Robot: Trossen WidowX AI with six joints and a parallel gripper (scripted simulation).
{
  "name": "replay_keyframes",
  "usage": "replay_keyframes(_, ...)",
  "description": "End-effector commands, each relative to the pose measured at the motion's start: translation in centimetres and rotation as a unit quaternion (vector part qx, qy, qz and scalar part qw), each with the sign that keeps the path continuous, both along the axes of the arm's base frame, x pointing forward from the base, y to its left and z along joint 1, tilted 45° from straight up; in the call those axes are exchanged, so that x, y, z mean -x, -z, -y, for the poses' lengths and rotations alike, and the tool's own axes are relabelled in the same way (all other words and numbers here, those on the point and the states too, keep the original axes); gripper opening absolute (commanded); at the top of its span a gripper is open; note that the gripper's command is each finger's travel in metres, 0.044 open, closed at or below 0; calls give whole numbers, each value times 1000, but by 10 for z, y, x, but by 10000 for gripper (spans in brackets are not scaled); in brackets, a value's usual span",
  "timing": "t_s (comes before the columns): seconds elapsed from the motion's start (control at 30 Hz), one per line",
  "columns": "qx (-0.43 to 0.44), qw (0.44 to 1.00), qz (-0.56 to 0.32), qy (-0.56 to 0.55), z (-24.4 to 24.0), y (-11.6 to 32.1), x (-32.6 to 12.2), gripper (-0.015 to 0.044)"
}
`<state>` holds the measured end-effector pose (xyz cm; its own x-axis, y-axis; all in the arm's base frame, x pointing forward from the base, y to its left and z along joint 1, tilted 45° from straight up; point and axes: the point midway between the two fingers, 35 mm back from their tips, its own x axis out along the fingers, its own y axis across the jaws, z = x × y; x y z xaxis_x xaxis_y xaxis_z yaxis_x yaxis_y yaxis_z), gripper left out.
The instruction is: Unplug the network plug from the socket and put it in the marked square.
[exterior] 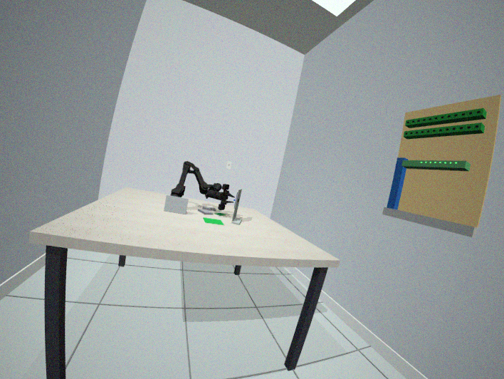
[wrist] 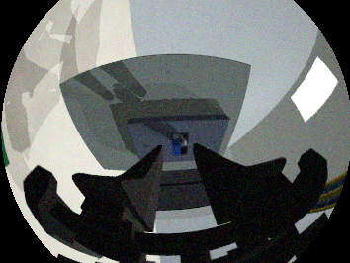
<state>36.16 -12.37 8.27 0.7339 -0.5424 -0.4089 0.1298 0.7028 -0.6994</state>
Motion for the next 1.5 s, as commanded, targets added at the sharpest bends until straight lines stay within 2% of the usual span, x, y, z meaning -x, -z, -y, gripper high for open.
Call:
replay_keyframes(0.0,1,1000,0,-3,2,1,-5,156)
replay_keyframes(0.17,2,1000,0,-3,4,3,-8,156)
replay_keyframes(0.2,2,1000,0,-3,4,3,-8,130)
replay_keyframes(0.83,2,1000,0,-3,4,3,-8,3)
replay_keyframes(1.47,1,1000,0,-3,1,1,-2,0)
